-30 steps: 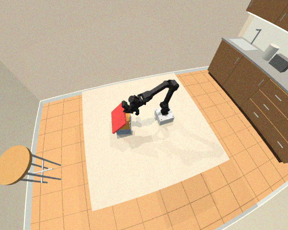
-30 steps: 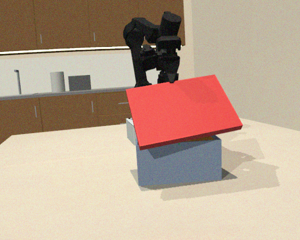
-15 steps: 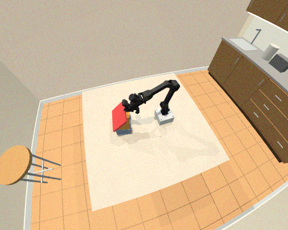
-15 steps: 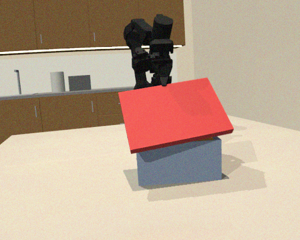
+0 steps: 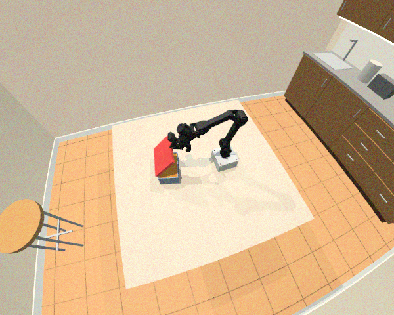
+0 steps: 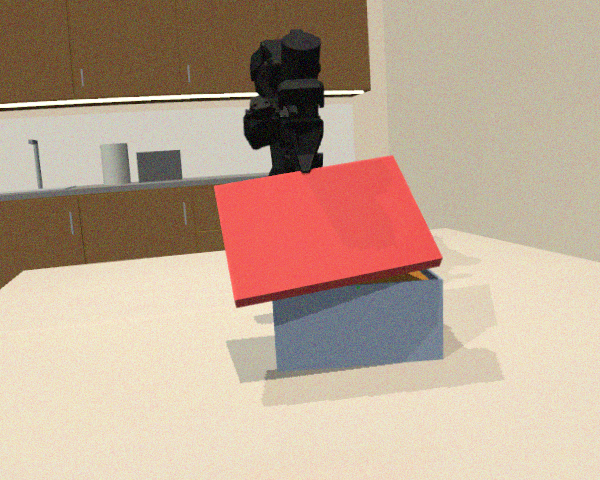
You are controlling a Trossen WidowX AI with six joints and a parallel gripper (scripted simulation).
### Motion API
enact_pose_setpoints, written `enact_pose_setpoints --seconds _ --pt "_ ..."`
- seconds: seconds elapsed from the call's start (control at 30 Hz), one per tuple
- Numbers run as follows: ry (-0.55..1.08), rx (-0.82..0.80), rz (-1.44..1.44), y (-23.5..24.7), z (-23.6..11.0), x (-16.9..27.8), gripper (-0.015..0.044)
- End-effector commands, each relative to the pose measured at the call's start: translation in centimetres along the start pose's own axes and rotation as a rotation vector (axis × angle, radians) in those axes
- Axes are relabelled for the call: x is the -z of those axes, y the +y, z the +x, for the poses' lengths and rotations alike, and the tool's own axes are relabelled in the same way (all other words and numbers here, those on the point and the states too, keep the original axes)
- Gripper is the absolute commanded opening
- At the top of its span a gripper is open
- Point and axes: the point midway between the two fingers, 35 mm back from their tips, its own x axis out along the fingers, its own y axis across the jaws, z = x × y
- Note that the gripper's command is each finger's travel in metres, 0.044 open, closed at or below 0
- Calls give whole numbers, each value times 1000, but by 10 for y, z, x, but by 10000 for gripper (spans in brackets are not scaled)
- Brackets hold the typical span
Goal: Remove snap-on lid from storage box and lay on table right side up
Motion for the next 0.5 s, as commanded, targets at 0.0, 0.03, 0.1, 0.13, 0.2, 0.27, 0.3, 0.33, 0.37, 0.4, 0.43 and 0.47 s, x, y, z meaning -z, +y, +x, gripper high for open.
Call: enact_pose_setpoints --seconds 0.0,0.03,0.1,0.13,0.2,0.27,0.3,0.33,0.37,0.4,0.43,0.47 --pt "4 -18 -2 3 -5 -8 0" --pt "4 -18 -3 3 -5 -10 0" --pt "4 -18 -3 3 -5 -14 0" --pt "4 -18 -3 3 -5 -16 0" --pt "4 -18 -3 2 -6 -20 0" --pt "4 -18 -4 2 -6 -24 0" --pt "3 -18 -4 2 -6 -26 0" --pt "3 -18 -4 2 -6 -28 0" --pt "3 -18 -4 2 -6 -30 0" --pt "3 -18 -4 2 -7 -32 0" --pt "3 -18 -4 1 -7 -34 0" --pt "3 -18 -4 1 -7 -36 0"
